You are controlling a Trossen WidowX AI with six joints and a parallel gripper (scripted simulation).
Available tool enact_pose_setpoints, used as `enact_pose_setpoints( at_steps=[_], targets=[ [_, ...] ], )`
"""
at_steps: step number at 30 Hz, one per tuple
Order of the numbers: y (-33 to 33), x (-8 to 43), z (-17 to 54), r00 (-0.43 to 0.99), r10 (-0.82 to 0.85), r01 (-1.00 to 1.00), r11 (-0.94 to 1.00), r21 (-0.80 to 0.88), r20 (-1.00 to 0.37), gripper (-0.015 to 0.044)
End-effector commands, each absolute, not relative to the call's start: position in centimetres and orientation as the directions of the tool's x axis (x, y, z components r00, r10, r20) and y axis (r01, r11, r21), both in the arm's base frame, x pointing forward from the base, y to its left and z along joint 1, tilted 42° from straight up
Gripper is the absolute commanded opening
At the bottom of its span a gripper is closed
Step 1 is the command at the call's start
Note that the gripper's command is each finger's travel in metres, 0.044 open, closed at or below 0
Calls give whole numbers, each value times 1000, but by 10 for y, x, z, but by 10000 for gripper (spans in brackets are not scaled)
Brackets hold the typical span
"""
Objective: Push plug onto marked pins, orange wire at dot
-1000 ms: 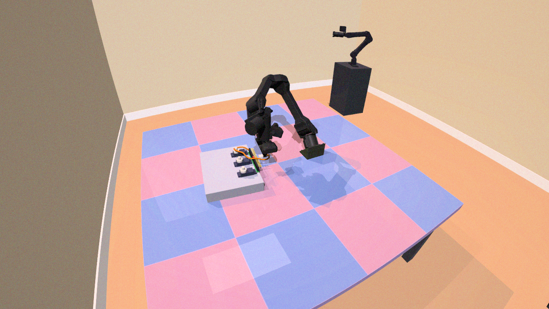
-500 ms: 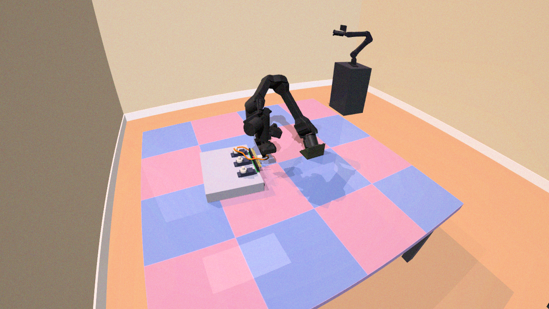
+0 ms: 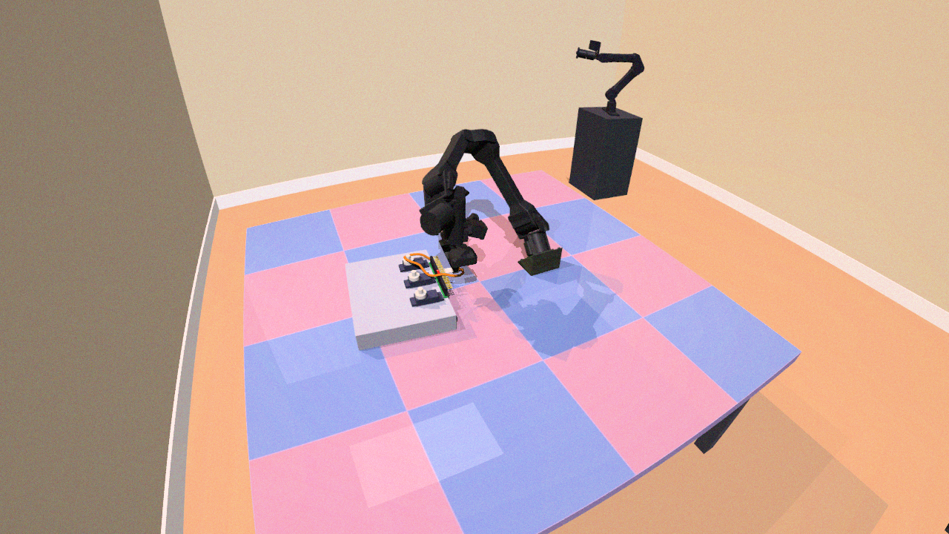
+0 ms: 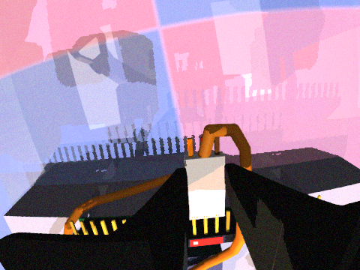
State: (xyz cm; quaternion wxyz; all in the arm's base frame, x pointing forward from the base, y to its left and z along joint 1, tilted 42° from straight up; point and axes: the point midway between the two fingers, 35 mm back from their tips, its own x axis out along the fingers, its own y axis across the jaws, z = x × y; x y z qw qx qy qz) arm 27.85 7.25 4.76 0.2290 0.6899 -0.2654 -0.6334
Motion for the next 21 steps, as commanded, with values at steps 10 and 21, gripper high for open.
enact_pose_setpoints(
  at_steps=[10,21],
  targets=[
    [71,287,50,57,-659,-71,-752,655,-750,0],
    [70,294,51,58,-659,-72,-752,655,-750,0]
  ],
)
